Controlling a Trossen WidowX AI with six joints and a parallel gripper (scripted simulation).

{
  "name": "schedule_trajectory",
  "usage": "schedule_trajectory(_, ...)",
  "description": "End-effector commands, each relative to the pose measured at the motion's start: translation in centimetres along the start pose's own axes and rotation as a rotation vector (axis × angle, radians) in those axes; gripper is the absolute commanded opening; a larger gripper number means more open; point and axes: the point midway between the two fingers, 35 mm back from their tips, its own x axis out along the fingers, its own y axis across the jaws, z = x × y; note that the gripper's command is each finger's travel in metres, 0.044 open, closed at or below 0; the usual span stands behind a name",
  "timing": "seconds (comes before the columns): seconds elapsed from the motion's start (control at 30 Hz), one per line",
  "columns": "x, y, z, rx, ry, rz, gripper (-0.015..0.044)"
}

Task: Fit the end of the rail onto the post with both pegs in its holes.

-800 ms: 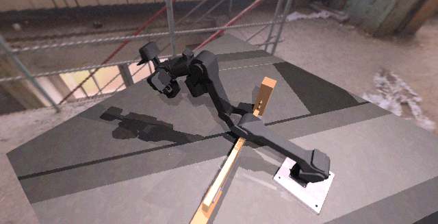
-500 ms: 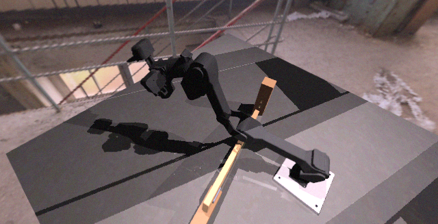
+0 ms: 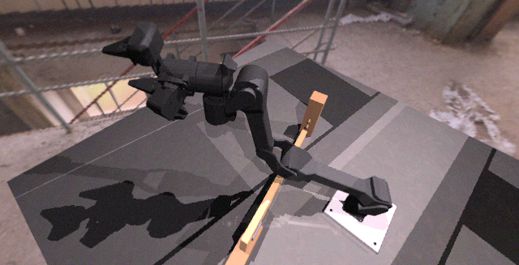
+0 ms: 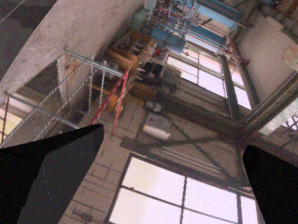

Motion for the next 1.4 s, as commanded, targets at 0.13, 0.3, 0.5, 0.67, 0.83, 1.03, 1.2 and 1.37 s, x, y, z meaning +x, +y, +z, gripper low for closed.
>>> schedule_trajectory(0.13, -4.7, -11.4, 5.1, -0.196, -0.024, -0.321, 0.0440)
schedule_trajectory(0.3, -9.0, -17.5, 7.6, -0.292, -0.006, -0.519, 0.0440)
schedule_trajectory(0.5, -15.5, -24.1, 9.5, -0.377, 0.053, -0.756, 0.0440)
schedule_trajectory(0.67, -22.0, -28.7, 10.2, -0.418, 0.131, -0.948, 0.0440)
schedule_trajectory(0.83, -28.8, -32.2, 10.0, -0.424, 0.231, -1.124, 0.0440)
schedule_trajectory(1.03, -37.3, -34.8, 8.0, -0.388, 0.390, -1.307, 0.0440)
schedule_trajectory(1.2, -43.9, -35.5, 5.1, -0.325, 0.548, -1.419, 0.0440)
schedule_trajectory(1.37, -48.2, -35.3, 2.4, -0.265, 0.673, -1.471, 0.0440)
